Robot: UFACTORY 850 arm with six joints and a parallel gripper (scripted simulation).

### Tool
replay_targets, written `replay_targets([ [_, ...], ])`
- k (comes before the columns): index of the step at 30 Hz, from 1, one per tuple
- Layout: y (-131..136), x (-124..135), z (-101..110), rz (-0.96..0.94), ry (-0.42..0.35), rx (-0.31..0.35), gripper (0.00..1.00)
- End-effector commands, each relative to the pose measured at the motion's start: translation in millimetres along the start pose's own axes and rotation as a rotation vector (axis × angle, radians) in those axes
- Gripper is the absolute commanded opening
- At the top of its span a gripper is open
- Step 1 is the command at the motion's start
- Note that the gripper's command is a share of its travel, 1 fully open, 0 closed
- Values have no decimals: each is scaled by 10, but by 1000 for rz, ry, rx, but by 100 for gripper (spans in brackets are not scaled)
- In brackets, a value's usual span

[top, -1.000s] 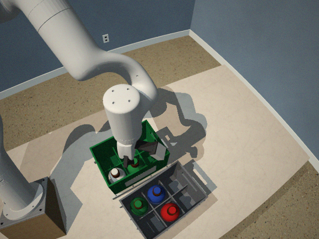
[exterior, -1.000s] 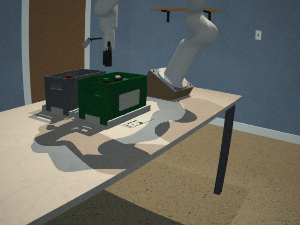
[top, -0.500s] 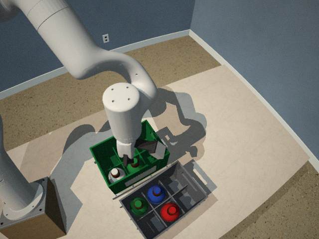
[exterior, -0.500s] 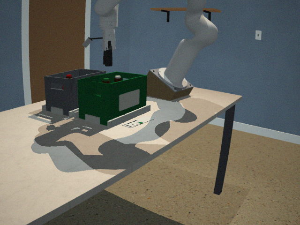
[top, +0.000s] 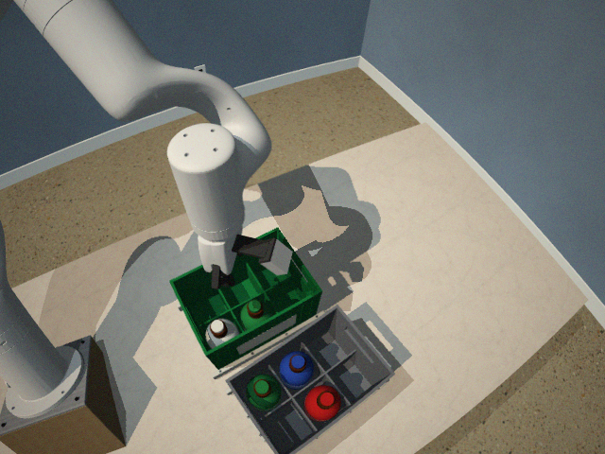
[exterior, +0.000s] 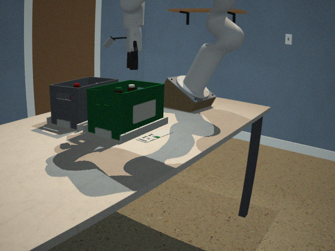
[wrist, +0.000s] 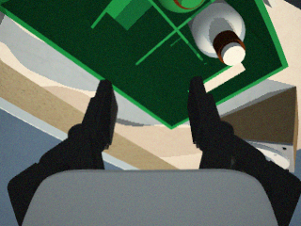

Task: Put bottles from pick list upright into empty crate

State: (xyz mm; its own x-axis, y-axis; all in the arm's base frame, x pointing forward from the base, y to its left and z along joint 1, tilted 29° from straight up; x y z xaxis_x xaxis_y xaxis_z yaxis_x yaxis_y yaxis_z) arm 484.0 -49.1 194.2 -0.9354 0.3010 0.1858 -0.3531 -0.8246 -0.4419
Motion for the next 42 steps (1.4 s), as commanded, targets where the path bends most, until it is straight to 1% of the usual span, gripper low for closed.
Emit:
replay_targets([
  [1,-172,148,89,0,2,1,65],
  [3,-242,211,121,0,2,1,65],
  [5,-242,211,121,0,2,1,65],
  [20,-769,689,361,0,2,0,65],
  [22,-769,689,361,0,2,0,65],
  [37,-1296,1166,601,0,2,0,65],
  [39,-1296,1166,601,0,2,0,65],
  [42,-1402,1262,649,0,2,0,65],
])
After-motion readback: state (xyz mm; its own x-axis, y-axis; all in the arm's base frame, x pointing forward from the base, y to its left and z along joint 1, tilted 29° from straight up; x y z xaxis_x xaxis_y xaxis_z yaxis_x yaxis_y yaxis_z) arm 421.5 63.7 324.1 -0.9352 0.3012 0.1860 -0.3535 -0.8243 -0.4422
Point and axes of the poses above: the point where the finger pads meet when closed, its own z axis back along the fingers, its own y axis across the jaws, x = y × z, the point moved 5 cm from there along z, back along the fingers, and after that the axes turned 11 degrees about z, right-handed, at the moved point
